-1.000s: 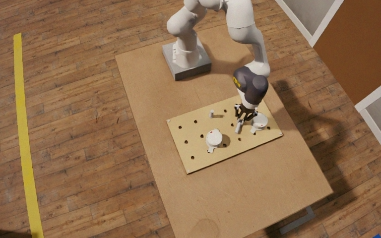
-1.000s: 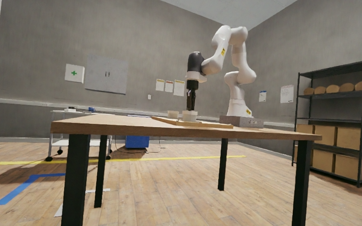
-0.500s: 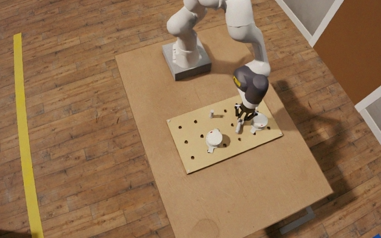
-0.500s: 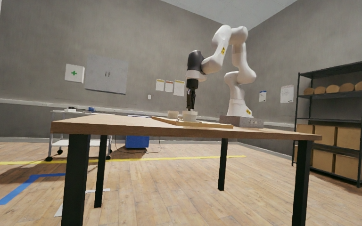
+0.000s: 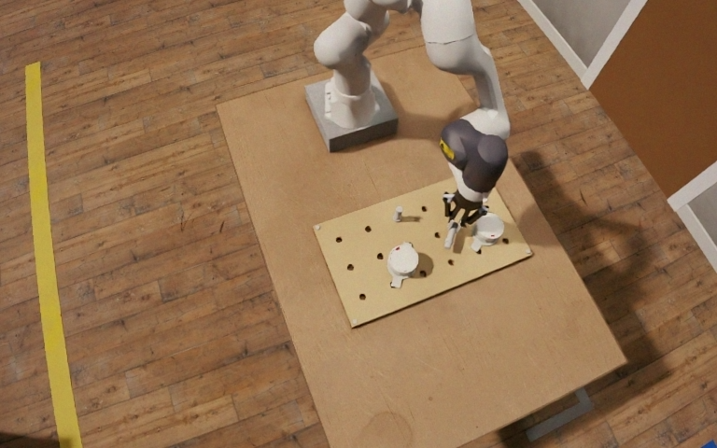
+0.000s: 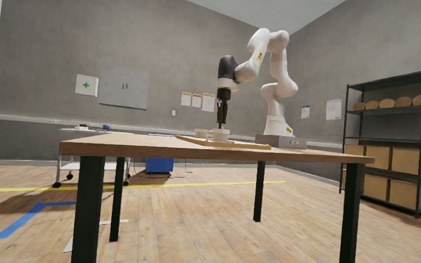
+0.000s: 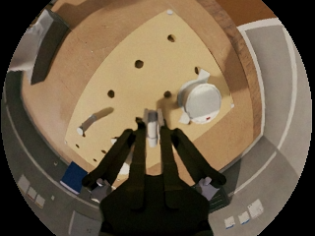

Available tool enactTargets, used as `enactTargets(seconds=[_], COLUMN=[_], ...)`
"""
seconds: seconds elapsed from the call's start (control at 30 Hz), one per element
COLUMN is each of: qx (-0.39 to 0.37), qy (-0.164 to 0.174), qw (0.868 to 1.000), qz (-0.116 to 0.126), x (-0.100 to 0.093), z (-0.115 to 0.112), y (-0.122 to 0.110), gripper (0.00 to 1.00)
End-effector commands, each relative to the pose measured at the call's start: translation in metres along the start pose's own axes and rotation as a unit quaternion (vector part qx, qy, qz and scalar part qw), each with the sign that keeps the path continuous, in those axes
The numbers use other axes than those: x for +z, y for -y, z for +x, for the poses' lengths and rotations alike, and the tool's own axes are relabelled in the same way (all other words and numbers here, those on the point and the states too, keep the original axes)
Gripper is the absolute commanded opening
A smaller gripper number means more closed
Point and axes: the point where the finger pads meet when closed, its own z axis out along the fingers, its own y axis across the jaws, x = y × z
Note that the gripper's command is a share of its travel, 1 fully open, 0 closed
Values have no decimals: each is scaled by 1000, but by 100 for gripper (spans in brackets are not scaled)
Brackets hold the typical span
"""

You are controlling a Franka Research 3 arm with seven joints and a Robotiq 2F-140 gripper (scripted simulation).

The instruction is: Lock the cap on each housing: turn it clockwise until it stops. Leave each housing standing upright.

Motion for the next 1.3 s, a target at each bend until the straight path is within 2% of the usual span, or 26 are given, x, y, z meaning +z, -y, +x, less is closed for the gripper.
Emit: enactTargets(seconds=[0.0,1.27], qx=[2,2], qy=[-1,-1], qw=[1000,1000], qz=[2,2], x=[-4,-76], z=[1,1], y=[1,1], gripper=[10,10])
